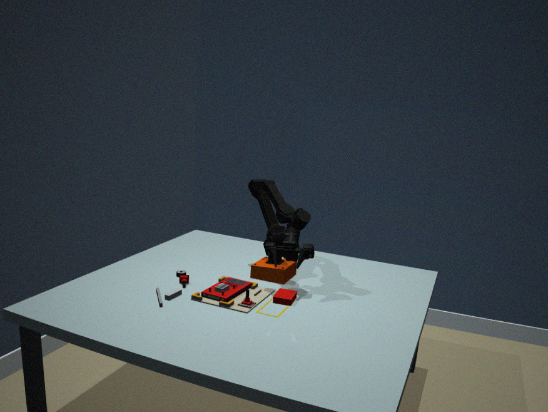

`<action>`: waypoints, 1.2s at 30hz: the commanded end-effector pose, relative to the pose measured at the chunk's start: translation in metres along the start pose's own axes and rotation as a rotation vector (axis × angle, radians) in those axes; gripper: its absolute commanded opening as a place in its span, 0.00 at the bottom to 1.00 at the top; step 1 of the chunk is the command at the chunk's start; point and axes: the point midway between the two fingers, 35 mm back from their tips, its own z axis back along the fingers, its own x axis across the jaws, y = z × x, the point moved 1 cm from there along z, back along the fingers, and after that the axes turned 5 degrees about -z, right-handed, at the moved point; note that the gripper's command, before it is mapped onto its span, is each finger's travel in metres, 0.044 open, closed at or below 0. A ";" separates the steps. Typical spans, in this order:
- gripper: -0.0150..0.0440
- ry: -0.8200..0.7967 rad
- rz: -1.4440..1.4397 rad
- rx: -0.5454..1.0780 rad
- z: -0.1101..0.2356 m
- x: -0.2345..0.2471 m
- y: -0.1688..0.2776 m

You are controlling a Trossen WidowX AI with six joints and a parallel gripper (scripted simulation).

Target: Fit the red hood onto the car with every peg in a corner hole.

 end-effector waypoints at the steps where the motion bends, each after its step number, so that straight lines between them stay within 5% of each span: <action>1: 0.78 0.000 0.002 -0.005 0.000 0.000 -0.001; 2: 0.73 0.000 0.002 -0.005 0.000 0.000 -0.001; 8: 1.00 -0.041 -0.300 -0.087 -0.005 -0.003 0.001; 24: 1.00 -0.401 -1.409 -0.259 -0.025 -0.008 0.006; 36: 1.00 -0.876 -2.222 -0.143 -0.040 -0.007 0.007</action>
